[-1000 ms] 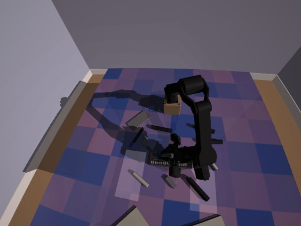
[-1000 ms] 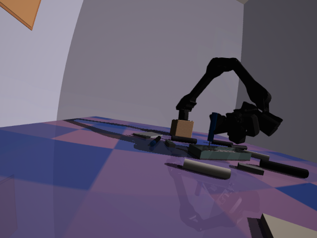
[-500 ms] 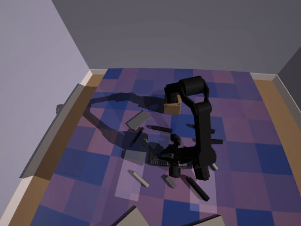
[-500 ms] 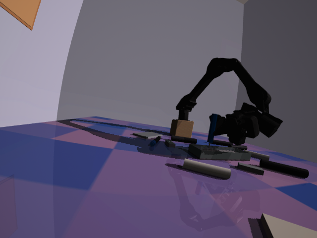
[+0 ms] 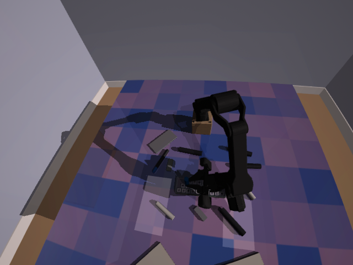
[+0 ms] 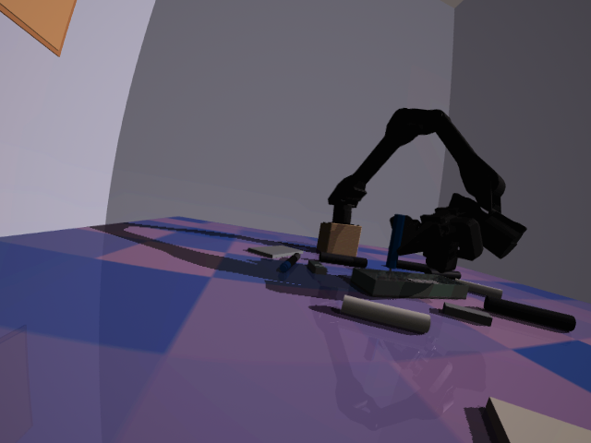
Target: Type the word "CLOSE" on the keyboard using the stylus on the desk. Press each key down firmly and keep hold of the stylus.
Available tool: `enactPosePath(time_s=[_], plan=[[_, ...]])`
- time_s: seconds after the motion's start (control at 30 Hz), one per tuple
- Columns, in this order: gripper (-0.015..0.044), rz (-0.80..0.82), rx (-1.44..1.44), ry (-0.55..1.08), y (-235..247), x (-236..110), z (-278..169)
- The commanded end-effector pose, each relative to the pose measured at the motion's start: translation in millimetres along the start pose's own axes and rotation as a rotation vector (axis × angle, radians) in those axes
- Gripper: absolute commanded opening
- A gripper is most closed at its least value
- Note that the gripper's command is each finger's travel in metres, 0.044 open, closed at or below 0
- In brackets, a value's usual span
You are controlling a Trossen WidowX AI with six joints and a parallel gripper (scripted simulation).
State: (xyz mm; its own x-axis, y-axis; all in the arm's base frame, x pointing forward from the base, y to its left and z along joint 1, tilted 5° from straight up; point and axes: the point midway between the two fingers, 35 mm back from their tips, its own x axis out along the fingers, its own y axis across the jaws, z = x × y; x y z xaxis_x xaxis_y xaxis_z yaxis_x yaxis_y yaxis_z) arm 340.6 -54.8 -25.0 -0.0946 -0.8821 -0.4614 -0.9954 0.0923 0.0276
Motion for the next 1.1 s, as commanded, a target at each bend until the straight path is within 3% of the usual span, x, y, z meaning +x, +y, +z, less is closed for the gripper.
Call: enactPosePath(time_s=[0.0,0.67,1.07], plan=[[0.0081,0.001,-0.009,0.005,0.5,0.6,-0.2],[0.0084,-0.001,-0.012,0.003,1.5,-17.1,-29.8],[0.0004,-0.214,-0.136,-0.005,0.0,-80.7,-3.5]])
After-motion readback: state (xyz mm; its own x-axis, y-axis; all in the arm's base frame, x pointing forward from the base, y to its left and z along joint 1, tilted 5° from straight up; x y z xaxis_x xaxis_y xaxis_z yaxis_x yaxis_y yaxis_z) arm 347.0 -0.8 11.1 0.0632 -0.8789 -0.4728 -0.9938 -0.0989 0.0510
